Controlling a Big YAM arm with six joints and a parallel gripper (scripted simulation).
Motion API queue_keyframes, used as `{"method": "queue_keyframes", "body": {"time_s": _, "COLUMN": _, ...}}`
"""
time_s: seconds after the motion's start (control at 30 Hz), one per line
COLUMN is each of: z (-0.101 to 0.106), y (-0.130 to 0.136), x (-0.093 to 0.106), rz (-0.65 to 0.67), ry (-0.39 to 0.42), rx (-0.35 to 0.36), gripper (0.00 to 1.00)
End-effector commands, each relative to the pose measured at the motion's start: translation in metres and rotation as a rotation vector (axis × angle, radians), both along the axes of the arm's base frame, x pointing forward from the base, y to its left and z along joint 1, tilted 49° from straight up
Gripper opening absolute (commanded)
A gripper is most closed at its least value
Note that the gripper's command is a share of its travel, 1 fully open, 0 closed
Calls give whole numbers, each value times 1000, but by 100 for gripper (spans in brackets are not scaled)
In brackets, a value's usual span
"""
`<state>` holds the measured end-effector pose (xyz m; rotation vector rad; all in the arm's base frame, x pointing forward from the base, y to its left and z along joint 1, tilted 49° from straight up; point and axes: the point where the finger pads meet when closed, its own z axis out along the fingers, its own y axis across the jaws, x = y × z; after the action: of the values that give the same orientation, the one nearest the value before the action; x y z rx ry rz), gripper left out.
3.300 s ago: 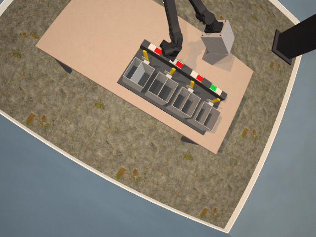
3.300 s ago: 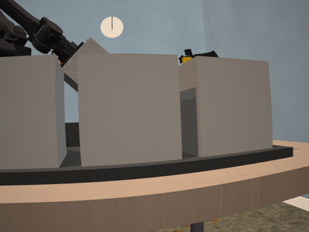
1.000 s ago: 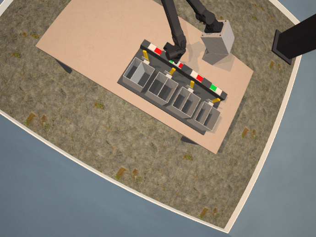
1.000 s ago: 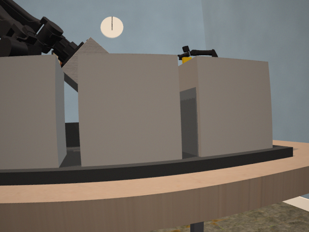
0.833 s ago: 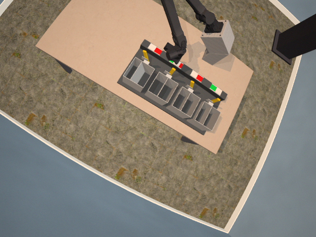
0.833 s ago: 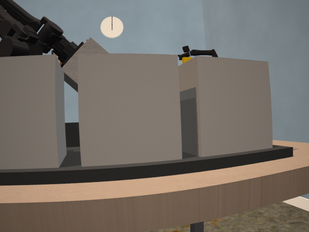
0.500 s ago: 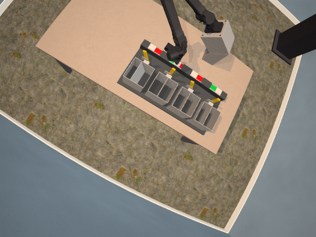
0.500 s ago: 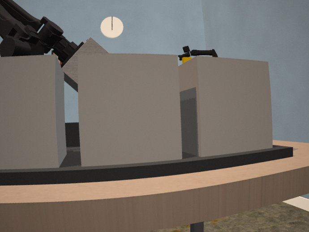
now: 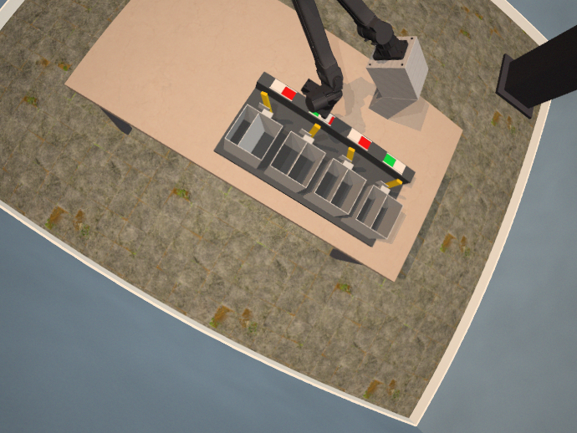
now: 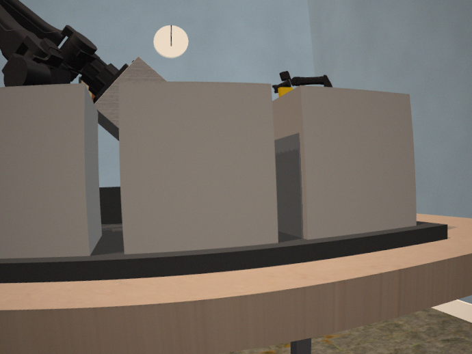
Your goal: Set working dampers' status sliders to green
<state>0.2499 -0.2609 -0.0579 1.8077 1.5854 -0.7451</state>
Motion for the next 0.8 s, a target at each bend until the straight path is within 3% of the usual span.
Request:
{"method": "queue_keyframes", "body": {"time_s": 0.0, "z": -8, "y": 10, "x": -1, "rz": 16, "ry": 4, "rx": 12, "gripper": 0}}
{"method": "queue_keyframes", "body": {"time_s": 0.77, "z": -12, "y": 13, "x": -1, "rz": 15, "ry": 6, "rx": 11, "gripper": 0}}
